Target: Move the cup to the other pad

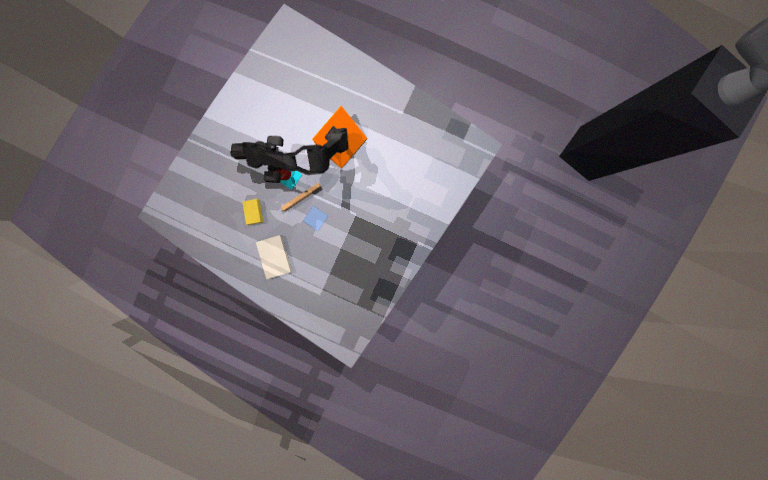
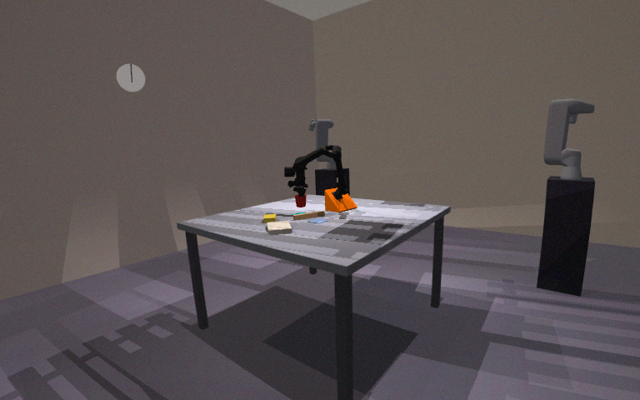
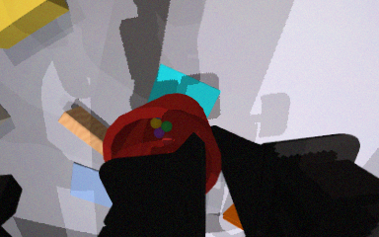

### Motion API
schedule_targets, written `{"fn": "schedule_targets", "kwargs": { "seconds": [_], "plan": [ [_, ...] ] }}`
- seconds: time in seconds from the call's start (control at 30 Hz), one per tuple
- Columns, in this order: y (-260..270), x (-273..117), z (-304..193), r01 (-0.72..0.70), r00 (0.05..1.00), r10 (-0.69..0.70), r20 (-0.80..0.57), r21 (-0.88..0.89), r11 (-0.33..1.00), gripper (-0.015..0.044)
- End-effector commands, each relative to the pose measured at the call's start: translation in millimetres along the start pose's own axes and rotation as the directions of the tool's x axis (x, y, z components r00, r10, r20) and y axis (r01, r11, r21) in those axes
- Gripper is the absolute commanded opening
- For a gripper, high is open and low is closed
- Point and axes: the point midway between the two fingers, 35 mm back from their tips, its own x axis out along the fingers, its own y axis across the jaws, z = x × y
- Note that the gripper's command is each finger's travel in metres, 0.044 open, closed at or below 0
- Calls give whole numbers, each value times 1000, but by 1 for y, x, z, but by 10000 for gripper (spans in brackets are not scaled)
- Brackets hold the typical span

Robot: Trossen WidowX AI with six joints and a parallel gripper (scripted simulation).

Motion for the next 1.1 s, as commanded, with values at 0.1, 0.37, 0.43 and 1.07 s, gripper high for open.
{"fn": "schedule_targets", "kwargs": {
  "seconds": [0.1, 0.37, 0.43, 1.07],
  "plan": [
    [-1, 13, -1, 0, 1000, 0, -6, 7, 1000, 0],
    [-2, 26, -1, 0, 1000, 0, -6, 7, 1000, 0],
    [-2, 30, -1, 0, 1000, 0, -6, 7, 1000, 0],
    [-2, 45, 0, 5, 1000, -5, -2, -2, 1000, 0]
  ]
}}
